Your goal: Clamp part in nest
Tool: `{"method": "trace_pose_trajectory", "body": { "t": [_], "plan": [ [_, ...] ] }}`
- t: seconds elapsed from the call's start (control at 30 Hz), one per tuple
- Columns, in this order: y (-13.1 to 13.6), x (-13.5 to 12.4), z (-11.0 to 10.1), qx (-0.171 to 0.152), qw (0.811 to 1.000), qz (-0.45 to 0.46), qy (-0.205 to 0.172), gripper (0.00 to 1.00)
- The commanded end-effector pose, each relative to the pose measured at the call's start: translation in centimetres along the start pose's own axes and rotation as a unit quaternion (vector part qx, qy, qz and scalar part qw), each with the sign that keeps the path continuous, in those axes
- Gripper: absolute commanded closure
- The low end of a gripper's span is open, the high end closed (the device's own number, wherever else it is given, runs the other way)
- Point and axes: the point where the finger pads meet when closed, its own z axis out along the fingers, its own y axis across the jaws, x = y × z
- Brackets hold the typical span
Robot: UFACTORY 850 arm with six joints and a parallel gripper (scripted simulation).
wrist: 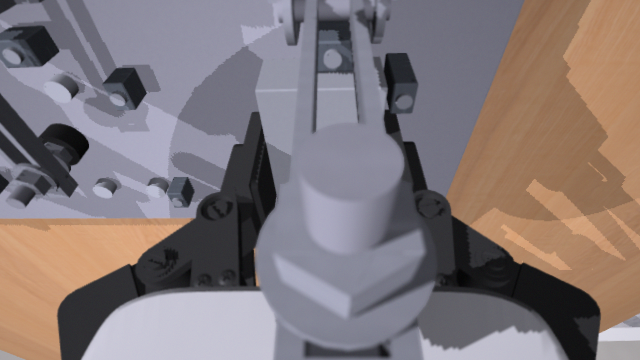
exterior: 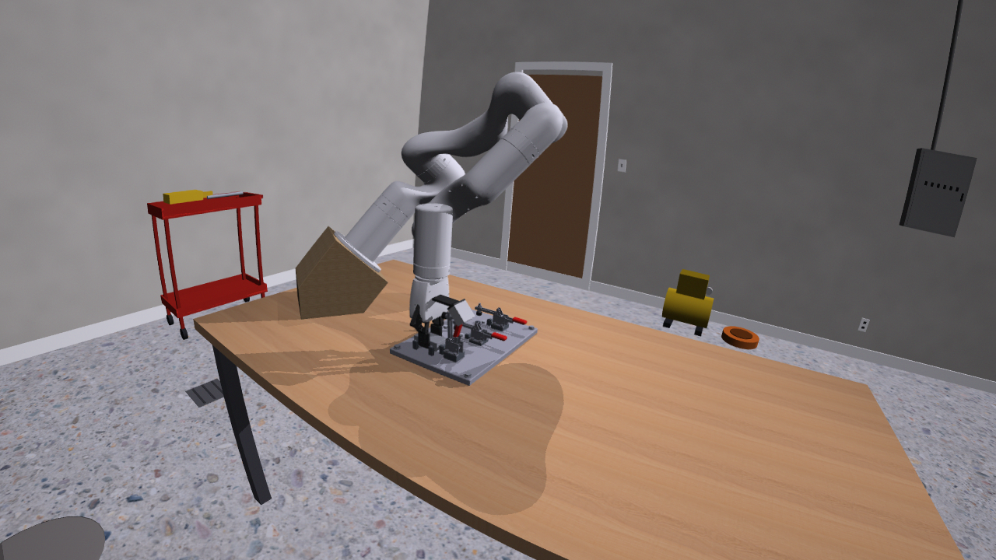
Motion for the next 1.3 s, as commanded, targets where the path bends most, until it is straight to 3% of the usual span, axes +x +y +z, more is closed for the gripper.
{"method": "trace_pose_trajectory", "body": {
  "t": [0.0,1.27],
  "plan": [
    [0.08,0.04,0.14,0.0,1.0,0.0,0.0,1.0],
    [0.33,0.06,0.36,0.0,1.0,0.0,0.0,1.0]
  ]
}}
